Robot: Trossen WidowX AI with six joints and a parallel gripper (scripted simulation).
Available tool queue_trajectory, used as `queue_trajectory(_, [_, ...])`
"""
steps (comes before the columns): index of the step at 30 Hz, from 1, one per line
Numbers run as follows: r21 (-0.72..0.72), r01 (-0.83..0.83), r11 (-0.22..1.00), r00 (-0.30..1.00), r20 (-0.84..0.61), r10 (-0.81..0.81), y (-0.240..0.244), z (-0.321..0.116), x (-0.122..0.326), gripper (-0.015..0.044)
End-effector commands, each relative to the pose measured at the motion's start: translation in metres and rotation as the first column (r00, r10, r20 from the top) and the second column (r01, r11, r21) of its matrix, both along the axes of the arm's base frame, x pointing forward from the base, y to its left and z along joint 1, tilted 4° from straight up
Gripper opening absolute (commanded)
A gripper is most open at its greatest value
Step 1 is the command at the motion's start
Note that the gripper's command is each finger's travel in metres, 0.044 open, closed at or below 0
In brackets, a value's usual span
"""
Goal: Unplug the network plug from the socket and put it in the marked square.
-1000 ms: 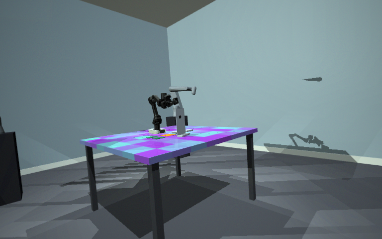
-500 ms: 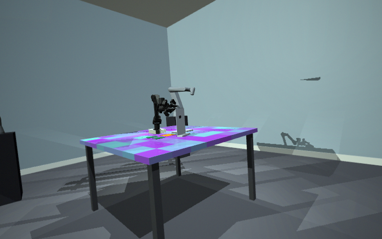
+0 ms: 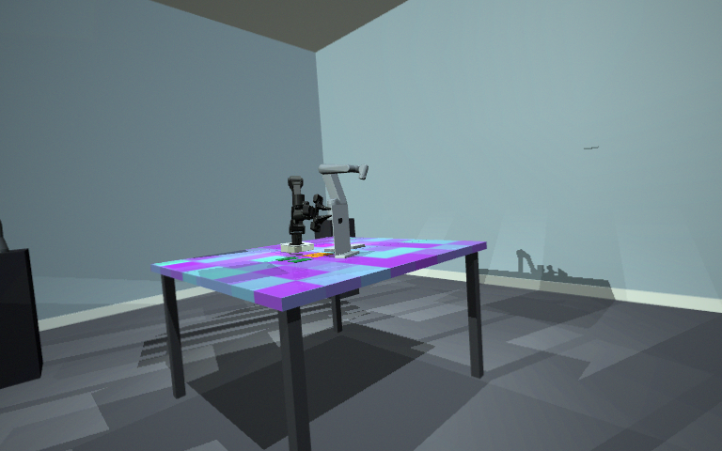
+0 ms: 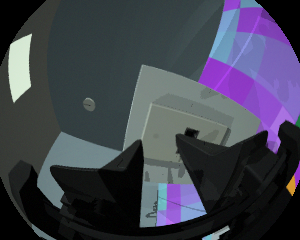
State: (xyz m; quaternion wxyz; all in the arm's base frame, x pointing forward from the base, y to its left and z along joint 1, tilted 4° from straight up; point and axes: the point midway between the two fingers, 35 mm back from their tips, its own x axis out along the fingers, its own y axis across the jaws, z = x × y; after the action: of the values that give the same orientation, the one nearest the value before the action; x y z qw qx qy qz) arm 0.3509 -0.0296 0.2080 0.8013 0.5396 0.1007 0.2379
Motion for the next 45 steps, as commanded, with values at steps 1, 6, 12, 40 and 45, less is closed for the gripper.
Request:
queue_trajectory(1, [0.101,-0.067,0.993,0.995,-0.067,0.074,-0.002,-0.016,-0.009,0.0156])
queue_trajectory(6, [0.218,-0.135,0.967,0.975,-0.147,0.169,-0.004,-0.034,-0.023,0.0156])
queue_trajectory(12, [0.319,-0.178,0.931,0.942,-0.218,0.255,-0.005,-0.050,-0.037,0.0156])
queue_trajectory(40, [0.311,-0.186,0.932,0.946,-0.200,0.256,0.008,-0.047,-0.005,0.0156])
queue_trajectory(45, [0.309,-0.187,0.932,0.946,-0.197,0.256,0.012,-0.046,0.002,0.0156])
